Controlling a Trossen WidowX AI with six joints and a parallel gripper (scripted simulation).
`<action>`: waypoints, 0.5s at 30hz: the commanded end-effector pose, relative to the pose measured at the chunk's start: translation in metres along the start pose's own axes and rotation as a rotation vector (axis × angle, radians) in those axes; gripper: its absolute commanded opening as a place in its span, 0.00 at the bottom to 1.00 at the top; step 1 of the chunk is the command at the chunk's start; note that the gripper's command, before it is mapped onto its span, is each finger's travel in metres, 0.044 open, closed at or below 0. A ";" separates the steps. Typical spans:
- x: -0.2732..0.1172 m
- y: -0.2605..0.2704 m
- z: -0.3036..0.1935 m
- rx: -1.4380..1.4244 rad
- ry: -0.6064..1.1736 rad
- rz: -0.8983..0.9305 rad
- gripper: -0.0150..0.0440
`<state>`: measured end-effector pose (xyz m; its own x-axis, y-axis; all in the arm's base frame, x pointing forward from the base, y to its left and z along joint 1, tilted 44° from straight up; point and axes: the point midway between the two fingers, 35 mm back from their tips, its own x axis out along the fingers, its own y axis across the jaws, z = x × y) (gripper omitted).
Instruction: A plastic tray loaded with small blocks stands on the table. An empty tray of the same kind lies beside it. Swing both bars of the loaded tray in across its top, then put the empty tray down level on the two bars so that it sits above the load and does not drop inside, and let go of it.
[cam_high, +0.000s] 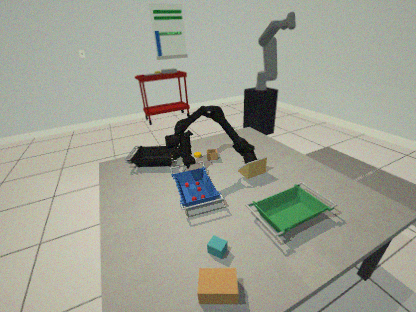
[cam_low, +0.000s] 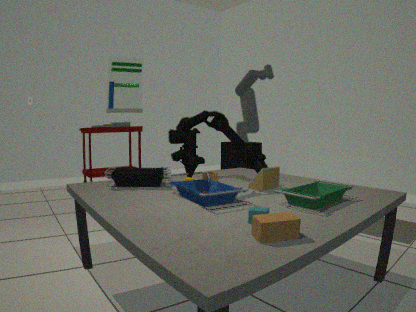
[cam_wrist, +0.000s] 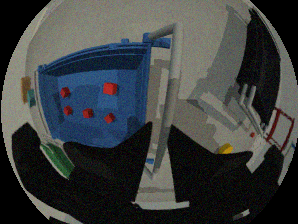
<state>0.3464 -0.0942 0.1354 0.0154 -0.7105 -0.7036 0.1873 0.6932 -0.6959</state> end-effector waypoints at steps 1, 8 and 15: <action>-0.001 0.019 0.000 -0.006 0.006 0.020 0.40; 0.010 0.047 0.000 -0.006 0.006 0.021 0.40; 0.013 0.054 0.000 -0.006 0.006 0.021 0.40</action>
<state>0.3558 -0.0687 0.0841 0.0060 -0.6904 -0.7234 0.1724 0.7133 -0.6793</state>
